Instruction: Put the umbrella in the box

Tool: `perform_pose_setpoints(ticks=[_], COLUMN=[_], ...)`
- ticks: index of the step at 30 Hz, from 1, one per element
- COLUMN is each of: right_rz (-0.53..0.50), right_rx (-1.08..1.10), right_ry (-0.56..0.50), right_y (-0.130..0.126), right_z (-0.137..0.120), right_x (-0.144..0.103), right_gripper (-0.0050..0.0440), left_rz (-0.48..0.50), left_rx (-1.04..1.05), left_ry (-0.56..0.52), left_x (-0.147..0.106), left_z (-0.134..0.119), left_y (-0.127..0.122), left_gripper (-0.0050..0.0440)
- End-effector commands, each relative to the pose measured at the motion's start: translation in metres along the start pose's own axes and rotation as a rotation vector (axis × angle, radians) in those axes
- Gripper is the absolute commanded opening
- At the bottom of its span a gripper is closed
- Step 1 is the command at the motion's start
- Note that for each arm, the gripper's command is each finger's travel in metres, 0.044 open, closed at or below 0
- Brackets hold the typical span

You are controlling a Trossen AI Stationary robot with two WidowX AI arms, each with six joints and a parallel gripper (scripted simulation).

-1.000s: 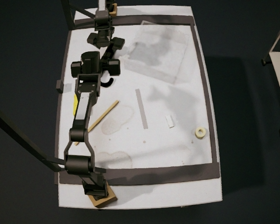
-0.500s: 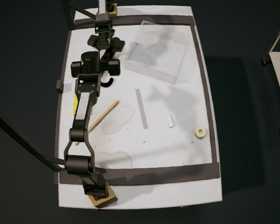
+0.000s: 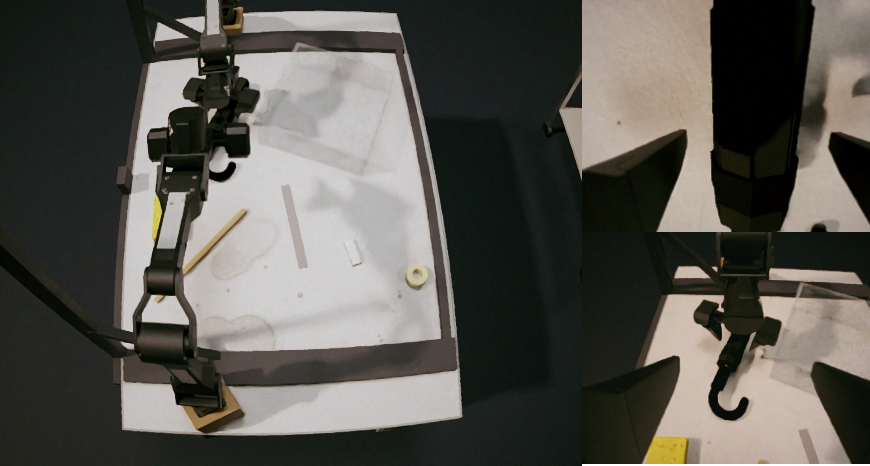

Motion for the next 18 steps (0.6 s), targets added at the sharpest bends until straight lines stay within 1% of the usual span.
perform_pose_setpoints(ticks=[1, 18], right_rz=[0.002, 0.002], right_rx=[-0.001, -0.001], right_ry=[-0.026, -0.026], right_y=[0.000, 0.000], right_z=[0.008, 0.008], right_x=[-0.006, -0.006], right_gripper=[0.0400, 0.0400], left_rz=[0.005, 0.005], left_rx=[-0.003, -0.003], left_ry=[-0.002, -0.002], left_x=[0.008, 0.030], left_z=[0.001, 0.001], left_y=[0.000, 0.000], left_gripper=[0.0386, 0.0386])
Point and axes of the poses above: on each arm, the point midway between the two fingers, 35 mm back from their tips, its own x axis out along the fingers, its own y axis across the jaws, z = x × y, the point moved 10 cm from there along -x, back along the fingers, and after that the axes turned 7 degrees about x, right-handed, at the moved point
